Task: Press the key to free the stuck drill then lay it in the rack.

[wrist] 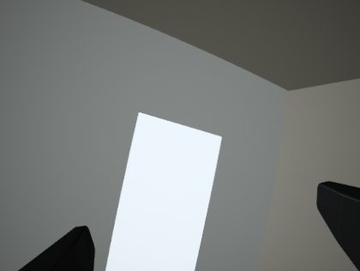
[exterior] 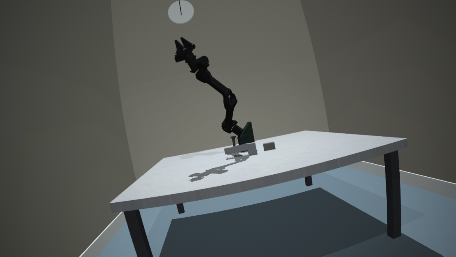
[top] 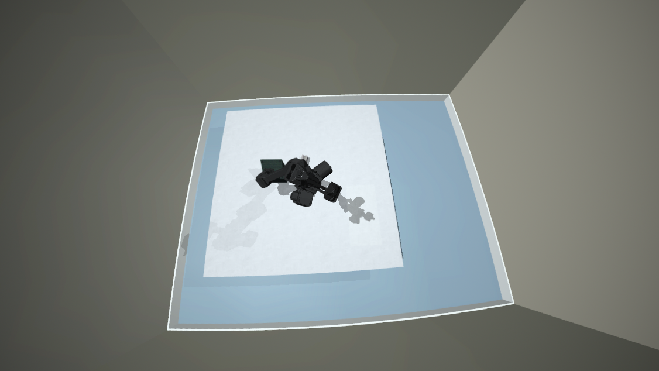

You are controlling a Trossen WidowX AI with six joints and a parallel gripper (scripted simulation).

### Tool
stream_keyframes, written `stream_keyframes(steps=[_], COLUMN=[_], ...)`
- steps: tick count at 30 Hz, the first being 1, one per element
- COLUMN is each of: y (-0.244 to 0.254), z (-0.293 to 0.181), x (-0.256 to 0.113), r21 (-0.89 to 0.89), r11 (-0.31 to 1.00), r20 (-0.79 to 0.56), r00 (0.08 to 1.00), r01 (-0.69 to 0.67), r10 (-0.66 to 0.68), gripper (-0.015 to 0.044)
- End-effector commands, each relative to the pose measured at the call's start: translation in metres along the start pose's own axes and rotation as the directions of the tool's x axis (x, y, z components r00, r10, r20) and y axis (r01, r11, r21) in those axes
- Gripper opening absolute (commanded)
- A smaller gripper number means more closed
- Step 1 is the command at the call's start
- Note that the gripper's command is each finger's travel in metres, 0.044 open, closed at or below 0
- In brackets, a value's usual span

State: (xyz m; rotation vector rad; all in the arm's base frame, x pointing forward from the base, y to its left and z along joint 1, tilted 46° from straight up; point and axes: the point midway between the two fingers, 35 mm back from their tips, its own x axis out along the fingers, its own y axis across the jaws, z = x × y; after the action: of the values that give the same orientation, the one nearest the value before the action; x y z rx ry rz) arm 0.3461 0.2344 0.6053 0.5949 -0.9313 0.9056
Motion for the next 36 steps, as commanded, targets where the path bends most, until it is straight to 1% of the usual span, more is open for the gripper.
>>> stream_keyframes(steps=[1, 9, 12, 15, 18, 21, 27, 28, 31, 33, 36], y=[0.000, 0.002, 0.034, 0.076, 0.116, 0.153, 0.209, 0.215, 0.215, 0.217, 0.222], z=[0.000, 0.001, 0.022, 0.052, 0.083, 0.119, 0.199, 0.212, 0.246, 0.269, 0.291], x=[0.000, 0.000, 0.004, 0.006, 0.004, -0.002, -0.030, -0.036, -0.051, -0.064, -0.077], r21=[0.000, 0.007, 0.109, 0.236, 0.345, 0.439, 0.555, 0.563, 0.527, 0.514, 0.511], r11=[1.000, 1.000, 0.993, 0.961, 0.902, 0.814, 0.568, 0.520, 0.512, 0.473, 0.388], r20=[0.000, 0.005, 0.083, 0.178, 0.264, 0.359, 0.554, 0.586, 0.660, 0.710, 0.755], r00=[1.000, 1.000, 0.996, 0.978, 0.949, 0.905, 0.779, 0.754, 0.706, 0.664, 0.616], r01=[0.000, -0.003, -0.053, -0.146, -0.259, -0.380, -0.608, -0.642, -0.678, -0.716, -0.767], r10=[0.000, 0.003, 0.044, 0.105, 0.172, 0.229, 0.293, 0.297, 0.256, 0.234, 0.225], gripper=[0.0374, 0.0164, 0.0085, 0.0006, 0.0000, 0.0000, 0.0000, 0.0000, 0.0000, 0.0000, 0.0000])
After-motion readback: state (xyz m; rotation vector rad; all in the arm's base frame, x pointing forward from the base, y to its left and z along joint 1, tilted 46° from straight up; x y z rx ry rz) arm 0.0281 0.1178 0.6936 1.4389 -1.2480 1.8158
